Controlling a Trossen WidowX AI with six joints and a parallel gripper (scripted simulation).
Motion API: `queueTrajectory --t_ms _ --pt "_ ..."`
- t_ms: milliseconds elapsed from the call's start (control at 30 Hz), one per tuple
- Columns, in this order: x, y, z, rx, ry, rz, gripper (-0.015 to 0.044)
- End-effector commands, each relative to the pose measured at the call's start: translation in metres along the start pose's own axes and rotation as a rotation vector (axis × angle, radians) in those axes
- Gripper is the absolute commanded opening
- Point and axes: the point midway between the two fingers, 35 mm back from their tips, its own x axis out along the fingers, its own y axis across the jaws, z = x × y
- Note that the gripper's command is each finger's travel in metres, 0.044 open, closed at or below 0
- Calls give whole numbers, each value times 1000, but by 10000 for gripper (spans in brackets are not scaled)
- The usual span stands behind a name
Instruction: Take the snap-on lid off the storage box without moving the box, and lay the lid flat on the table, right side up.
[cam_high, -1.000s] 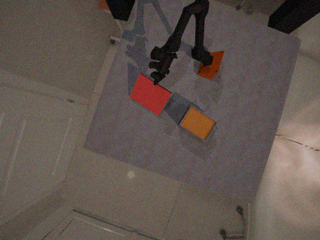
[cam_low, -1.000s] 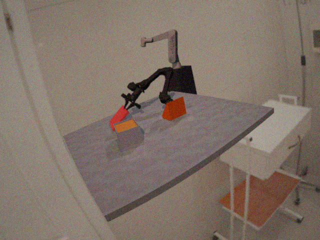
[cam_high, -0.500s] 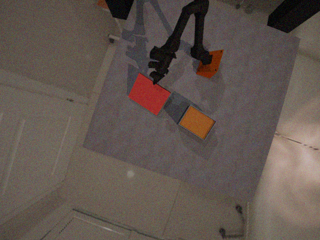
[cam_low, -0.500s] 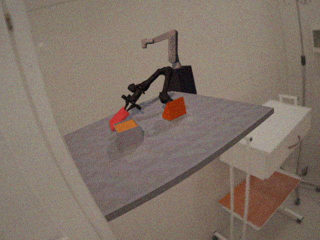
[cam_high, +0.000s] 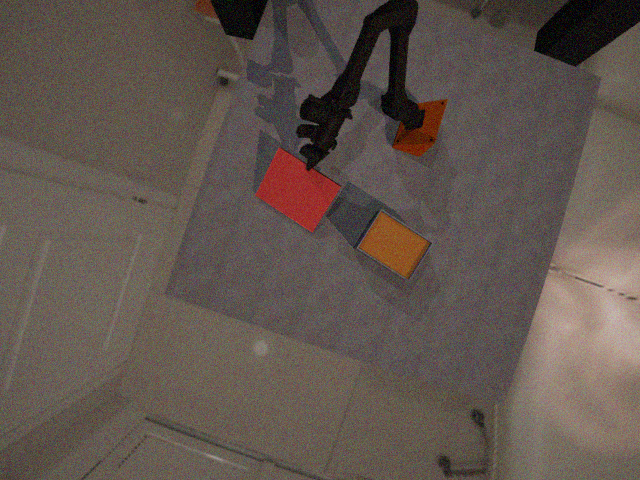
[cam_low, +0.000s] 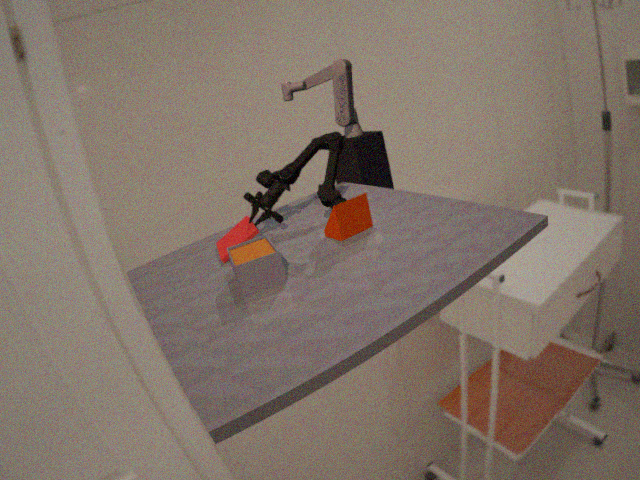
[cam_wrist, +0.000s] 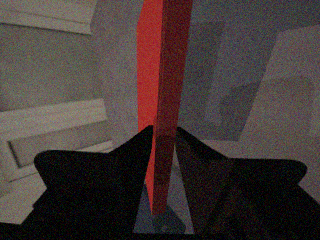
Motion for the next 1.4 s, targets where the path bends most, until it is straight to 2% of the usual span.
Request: queueTrajectory --t_ms 0,533,867,933,1133,1367 --pt "6 -11 -5 -7 11 -30 0" --pt "14 -21 -5 -8 11 -30 0" --pt "8 -10 1 -7 11 -30 263" --pt "8 -10 1 -7 11 -30 275" --pt "0 -17 0 -8 11 -30 433" --pt "-11 -26 0 -8 11 -30 440"
